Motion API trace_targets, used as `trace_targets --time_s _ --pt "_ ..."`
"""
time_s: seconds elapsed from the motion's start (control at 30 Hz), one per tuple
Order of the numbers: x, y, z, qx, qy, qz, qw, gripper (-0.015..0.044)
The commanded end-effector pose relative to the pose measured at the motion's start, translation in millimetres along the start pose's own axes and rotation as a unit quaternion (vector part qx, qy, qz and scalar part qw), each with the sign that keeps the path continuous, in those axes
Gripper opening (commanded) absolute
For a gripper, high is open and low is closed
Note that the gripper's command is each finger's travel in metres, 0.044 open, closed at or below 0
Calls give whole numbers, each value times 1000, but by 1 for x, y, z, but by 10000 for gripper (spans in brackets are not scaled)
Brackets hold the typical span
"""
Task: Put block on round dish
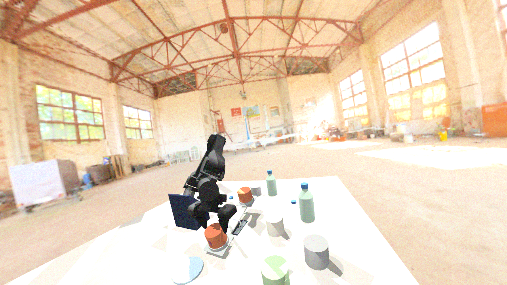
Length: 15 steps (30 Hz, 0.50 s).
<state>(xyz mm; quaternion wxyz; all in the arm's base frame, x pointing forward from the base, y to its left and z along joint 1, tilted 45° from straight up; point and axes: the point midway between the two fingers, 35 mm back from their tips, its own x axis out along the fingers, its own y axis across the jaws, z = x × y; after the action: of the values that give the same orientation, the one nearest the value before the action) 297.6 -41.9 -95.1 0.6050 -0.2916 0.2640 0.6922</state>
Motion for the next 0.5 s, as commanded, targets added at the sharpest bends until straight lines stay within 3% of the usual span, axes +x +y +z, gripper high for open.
trace_targets --time_s 0.0,0.47 --pt "11 3 1 5 -5 5 1000 440" --pt "33 5 2 5 -6 5 1000 440"
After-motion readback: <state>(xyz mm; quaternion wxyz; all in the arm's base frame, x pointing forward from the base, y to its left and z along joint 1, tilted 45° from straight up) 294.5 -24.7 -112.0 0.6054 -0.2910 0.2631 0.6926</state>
